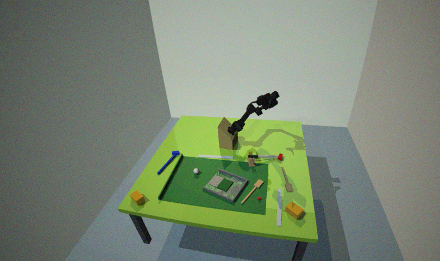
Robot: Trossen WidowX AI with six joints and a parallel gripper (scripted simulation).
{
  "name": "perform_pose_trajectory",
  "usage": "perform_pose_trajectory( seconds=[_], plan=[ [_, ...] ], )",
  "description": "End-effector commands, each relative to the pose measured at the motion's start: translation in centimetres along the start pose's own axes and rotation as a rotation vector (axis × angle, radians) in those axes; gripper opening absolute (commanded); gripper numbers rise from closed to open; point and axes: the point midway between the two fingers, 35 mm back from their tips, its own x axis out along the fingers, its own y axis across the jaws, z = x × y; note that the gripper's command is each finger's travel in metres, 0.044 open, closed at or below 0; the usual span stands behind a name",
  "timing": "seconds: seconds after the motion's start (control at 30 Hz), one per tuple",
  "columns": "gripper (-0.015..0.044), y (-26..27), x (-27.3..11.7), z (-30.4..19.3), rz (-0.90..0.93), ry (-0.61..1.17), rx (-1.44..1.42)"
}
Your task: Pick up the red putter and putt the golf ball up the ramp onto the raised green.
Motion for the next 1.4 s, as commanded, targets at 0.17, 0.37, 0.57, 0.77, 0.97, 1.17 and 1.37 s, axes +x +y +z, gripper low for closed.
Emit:
perform_pose_trajectory(
  seconds=[0.17, 0.37, 0.57, 0.77, 0.97, 1.17, 1.37],
  plan=[
    [0.0440, -2.6, 4.7, -3.2, -0.106, 0.255, -0.433],
    [0.0440, -6.9, 8.8, -8.3, -0.071, 0.656, -0.962],
    [0.0440, -10.4, 10.1, -12.3, 0.088, 0.953, -1.288],
    [0.0440, -13.7, 10.2, -16.0, 0.342, 1.211, -1.536],
    [0.0440, -16.9, 9.3, -19.4, 0.701, 1.422, -1.711],
    [0.0440, -20.0, 7.5, -22.4, 1.146, 1.550, -1.793],
    [0.0440, -21.0, 6.5, -23.4, 1.318, 1.569, -1.798]
  ],
)
